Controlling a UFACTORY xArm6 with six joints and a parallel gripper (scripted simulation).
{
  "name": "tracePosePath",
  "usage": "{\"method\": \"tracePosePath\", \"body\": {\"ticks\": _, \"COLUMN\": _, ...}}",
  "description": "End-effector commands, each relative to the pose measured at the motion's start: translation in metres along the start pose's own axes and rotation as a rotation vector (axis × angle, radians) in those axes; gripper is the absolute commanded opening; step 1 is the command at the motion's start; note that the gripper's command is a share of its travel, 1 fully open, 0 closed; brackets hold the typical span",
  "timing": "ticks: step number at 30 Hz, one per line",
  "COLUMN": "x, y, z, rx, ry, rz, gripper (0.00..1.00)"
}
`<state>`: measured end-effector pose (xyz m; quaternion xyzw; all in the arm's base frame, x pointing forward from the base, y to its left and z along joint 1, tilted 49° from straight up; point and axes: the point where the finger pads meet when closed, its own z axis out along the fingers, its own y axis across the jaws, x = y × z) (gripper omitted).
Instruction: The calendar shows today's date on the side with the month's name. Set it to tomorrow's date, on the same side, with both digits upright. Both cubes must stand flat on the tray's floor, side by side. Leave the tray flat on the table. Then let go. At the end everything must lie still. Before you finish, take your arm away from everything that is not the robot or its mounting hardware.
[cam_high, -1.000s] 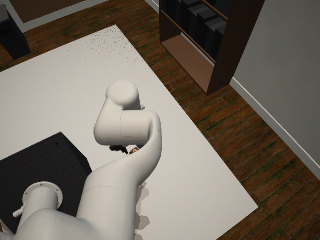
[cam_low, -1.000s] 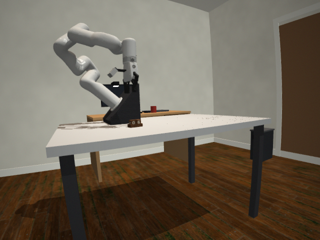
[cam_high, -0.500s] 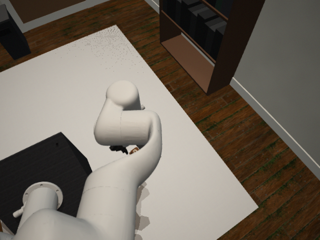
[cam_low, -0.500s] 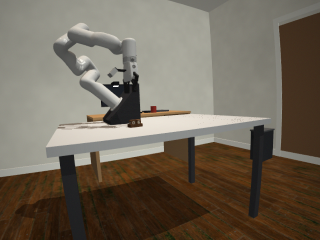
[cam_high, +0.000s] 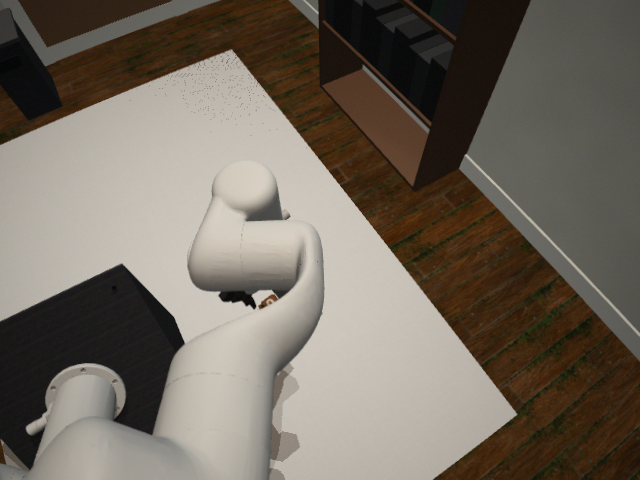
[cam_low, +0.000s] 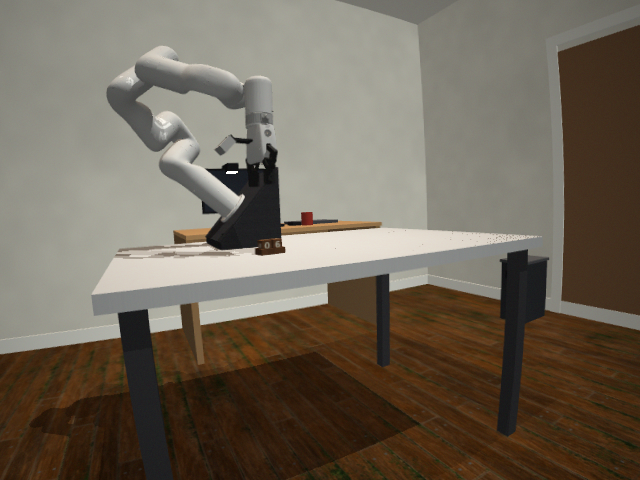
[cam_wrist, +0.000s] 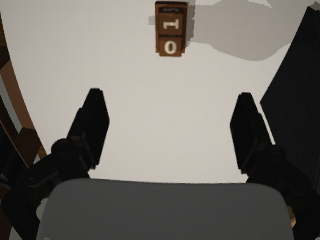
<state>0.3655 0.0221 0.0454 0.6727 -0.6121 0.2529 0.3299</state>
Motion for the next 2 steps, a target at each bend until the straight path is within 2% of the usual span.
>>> {"method": "tracePosePath", "body": {"ticks": 1, "x": -0.0001, "y": -0.001, "z": -0.0013, "rx": 0.003, "ry": -0.001, "rz": 0.001, "gripper": 1.0}}
{"method": "tracePosePath", "body": {"ticks": 2, "x": -0.0001, "y": -0.001, "z": -0.0013, "rx": 0.003, "ry": -0.001, "rz": 0.001, "gripper": 1.0}}
